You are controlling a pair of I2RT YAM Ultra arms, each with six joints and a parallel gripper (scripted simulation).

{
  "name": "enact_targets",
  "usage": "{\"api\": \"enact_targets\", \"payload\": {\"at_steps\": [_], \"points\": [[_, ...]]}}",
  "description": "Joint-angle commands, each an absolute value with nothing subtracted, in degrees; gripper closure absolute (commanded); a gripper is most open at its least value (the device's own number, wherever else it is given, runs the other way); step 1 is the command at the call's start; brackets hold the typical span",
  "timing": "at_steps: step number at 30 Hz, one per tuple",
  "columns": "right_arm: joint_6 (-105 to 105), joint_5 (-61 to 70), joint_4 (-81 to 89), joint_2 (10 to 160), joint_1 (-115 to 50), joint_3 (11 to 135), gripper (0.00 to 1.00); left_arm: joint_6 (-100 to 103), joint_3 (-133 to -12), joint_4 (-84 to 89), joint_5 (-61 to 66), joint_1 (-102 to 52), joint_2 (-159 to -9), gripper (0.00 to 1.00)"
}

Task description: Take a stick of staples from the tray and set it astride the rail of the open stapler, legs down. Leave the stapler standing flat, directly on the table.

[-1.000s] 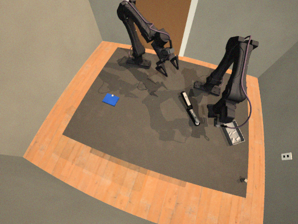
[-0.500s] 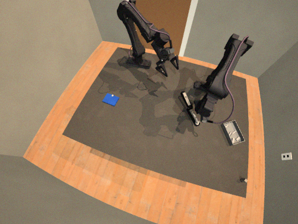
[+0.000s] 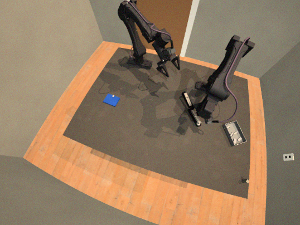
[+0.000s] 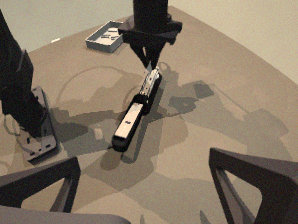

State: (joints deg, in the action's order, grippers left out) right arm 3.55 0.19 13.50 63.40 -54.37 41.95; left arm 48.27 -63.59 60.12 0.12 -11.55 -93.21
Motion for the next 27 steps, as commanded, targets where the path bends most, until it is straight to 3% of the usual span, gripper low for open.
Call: {"api": "enact_targets", "payload": {"at_steps": [1, 27], "points": [[3.76, 0.15, 13.10, 62.22, -54.26, 41.94, 0.00, 54.18, -62.46, 58.69, 0.15, -10.89, -92.98, 0.94], [3.76, 0.15, 13.10, 62.22, -54.26, 41.94, 0.00, 53.39, -58.98, 54.00, -0.36, -10.70, -95.17, 0.94]]}}
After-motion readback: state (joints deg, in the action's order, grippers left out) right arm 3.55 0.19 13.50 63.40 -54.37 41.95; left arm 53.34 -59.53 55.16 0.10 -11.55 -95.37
